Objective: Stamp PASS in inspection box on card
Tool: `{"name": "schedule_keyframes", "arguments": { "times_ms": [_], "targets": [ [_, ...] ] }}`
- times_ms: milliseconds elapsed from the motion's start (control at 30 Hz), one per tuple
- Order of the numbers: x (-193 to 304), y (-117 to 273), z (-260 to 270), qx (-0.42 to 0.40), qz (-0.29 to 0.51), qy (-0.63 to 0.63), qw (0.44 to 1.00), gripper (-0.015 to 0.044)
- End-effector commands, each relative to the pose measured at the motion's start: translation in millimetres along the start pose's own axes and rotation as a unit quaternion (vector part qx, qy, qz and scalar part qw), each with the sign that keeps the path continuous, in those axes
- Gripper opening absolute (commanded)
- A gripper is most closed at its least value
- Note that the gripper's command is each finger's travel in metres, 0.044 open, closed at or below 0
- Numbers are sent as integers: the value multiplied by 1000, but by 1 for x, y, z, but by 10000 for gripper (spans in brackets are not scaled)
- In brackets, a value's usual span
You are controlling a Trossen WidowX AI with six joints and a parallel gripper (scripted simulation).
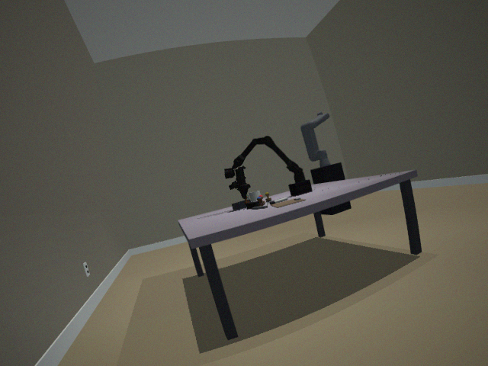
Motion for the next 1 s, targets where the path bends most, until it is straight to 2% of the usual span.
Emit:
{"name": "schedule_keyframes", "arguments": {
  "times_ms": [0,967],
  "targets": [
    [0,5,-1,6,-1,-2,1000,0],
    [-1,19,0,22,-2,-2,1000,0]
  ]
}}
Point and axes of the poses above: the point midway between the two fingers, 35 mm back from their tips, its own y axis back along the fingers, its own z axis across the jaws, x = y × z, the point moved 1 cm from there along y, back along the fingers, and after that the axes turned 14 degrees about y, right-handed, at the moved point
